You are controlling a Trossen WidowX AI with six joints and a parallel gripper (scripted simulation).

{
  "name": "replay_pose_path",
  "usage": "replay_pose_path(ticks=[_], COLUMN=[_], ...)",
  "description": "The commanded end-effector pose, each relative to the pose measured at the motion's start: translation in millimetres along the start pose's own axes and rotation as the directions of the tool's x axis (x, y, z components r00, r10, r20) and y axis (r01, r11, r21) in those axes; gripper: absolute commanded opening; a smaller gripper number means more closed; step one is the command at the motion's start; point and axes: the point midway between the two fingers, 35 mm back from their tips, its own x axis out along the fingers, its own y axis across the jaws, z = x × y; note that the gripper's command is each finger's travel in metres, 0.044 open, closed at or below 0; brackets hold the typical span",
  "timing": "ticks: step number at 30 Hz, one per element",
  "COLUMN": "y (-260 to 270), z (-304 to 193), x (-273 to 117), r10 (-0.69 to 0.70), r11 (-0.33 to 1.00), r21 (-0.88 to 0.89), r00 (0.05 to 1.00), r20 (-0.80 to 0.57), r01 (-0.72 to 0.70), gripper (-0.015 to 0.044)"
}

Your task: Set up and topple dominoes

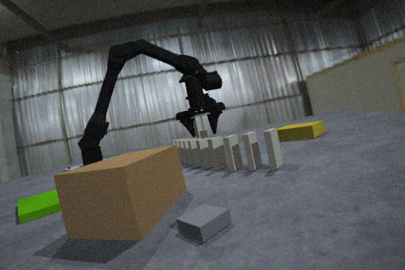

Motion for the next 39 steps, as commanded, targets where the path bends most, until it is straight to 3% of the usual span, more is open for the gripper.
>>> replay_pose_path(ticks=[1,2,15,25,36,39], y=[0,0,0,0,0,1], z=[-1,-1,-1,-1,1,0], x=[7,7,7,5,-119,-127], r10=[0.002,0.002,0.002,0.002,0.004,0.005], r11=[1.0,1.0,1.0,1.0,1.0,1.0], r21=[-0.005,-0.005,-0.005,-0.004,-0.001,0.0], r00=[1.0,1.0,1.0,1.0,1.0,1.0], r20=[-0.008,-0.008,-0.008,-0.008,-0.006,-0.007], r01=[-0.002,-0.002,-0.002,-0.002,-0.004,-0.005], gripper=[0.044,0.044,0.0107,0.0107,0.0107,0.0107])
